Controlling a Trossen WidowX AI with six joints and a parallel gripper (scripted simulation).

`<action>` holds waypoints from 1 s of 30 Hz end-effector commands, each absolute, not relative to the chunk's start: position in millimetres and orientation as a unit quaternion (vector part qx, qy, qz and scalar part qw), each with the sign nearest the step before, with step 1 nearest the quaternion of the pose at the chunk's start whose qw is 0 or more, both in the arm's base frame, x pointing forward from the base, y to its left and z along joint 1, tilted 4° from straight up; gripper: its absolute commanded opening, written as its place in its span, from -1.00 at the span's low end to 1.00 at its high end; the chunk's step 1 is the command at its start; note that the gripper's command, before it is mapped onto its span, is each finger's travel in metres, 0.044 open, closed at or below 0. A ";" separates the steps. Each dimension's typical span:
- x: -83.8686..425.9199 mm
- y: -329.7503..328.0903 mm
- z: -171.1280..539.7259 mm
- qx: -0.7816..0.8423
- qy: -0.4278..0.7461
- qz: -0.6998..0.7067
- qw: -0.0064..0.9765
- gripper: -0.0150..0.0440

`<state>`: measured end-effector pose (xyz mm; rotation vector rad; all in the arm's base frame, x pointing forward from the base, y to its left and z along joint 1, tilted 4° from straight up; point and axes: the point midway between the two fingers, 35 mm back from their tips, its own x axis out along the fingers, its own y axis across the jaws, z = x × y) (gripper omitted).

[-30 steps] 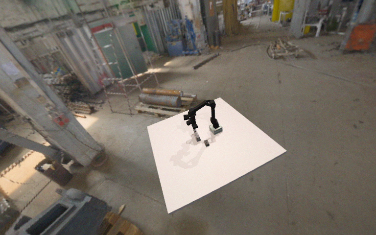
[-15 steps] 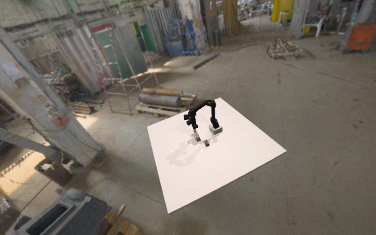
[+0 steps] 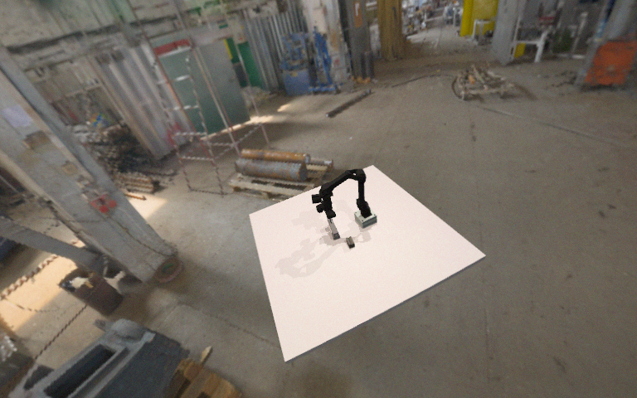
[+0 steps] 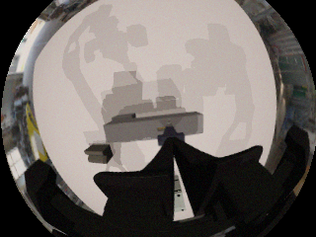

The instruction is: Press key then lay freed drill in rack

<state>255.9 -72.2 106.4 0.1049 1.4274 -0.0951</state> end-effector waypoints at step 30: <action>285.8 2.4 102.5 -0.231 0.634 0.219 0.705 1.00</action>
